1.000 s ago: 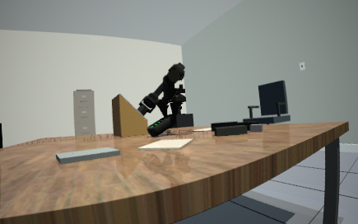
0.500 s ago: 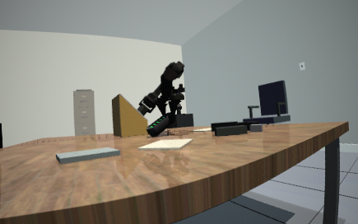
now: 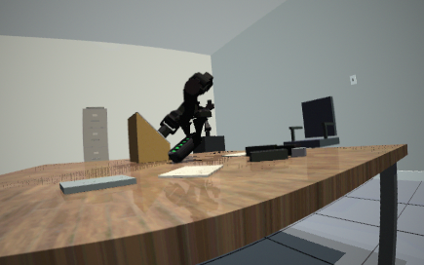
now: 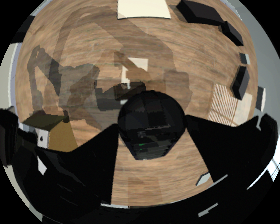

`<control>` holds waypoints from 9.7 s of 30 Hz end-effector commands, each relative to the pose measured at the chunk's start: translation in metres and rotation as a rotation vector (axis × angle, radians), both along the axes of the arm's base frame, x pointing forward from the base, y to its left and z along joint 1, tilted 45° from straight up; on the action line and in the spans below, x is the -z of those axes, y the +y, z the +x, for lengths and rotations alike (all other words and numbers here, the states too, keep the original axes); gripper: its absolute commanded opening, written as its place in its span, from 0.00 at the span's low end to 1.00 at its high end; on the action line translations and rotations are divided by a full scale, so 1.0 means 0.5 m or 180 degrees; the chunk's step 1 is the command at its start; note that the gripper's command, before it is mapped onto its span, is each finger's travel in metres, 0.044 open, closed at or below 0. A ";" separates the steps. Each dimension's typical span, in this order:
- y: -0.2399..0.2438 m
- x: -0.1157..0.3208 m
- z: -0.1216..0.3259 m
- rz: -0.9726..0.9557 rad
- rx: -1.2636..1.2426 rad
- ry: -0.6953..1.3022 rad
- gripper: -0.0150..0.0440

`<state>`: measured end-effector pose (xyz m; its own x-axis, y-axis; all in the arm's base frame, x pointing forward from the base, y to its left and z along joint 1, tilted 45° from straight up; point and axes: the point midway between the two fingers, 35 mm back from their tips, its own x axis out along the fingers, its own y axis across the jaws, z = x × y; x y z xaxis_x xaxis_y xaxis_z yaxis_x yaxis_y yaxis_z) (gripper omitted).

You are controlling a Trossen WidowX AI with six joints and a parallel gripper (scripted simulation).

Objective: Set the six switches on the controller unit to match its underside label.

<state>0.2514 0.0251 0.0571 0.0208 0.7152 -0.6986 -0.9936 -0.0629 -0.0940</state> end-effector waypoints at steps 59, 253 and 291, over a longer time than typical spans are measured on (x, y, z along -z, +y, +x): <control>-0.106 0.031 0.010 0.0354 -0.0029 -0.0009 0.82; -0.311 0.249 0.045 -0.0124 0.0016 -0.0049 0.83; -0.321 0.307 0.053 -0.0128 0.0016 -0.0052 0.83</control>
